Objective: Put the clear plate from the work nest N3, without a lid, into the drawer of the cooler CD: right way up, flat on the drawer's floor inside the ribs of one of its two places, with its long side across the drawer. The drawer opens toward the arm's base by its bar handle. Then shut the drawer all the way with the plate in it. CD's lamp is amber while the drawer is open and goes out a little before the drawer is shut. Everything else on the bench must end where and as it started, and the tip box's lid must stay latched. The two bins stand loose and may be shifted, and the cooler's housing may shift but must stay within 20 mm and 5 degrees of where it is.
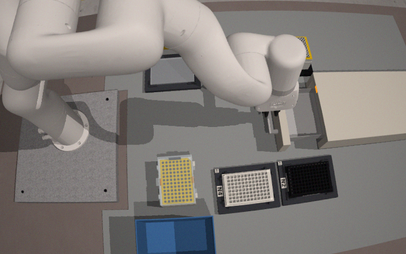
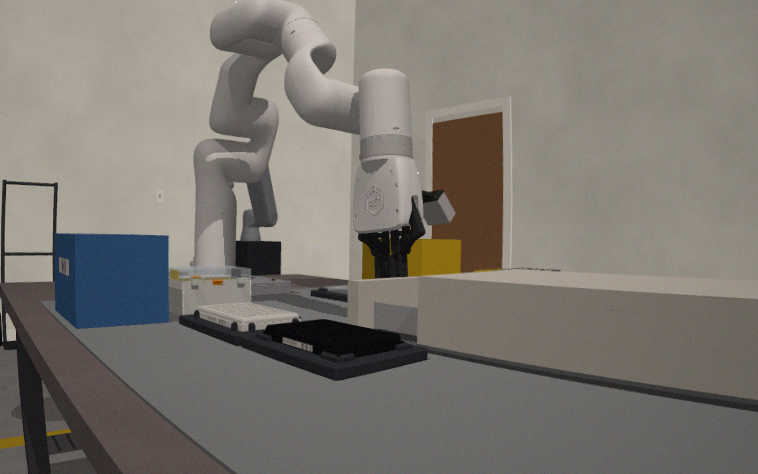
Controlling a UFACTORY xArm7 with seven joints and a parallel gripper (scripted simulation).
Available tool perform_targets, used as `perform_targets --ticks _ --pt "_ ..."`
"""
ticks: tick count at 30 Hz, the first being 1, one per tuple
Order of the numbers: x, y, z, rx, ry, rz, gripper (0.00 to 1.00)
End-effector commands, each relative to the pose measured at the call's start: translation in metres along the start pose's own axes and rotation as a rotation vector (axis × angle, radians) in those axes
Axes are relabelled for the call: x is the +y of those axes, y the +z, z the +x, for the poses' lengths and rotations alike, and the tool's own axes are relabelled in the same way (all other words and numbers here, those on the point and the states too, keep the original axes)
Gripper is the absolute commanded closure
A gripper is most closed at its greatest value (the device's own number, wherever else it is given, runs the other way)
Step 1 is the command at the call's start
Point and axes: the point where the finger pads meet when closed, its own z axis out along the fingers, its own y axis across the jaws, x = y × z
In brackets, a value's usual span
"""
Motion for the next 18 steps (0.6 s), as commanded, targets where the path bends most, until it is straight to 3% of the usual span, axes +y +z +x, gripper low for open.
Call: perform_targets --ticks 1,18 --pt "-0.028 0.0272 0.0003 0.001 0.0 0.077 0.79" --pt "-0.0368 0.0265 0.0003 0.001 0.0 0.077 0.79"
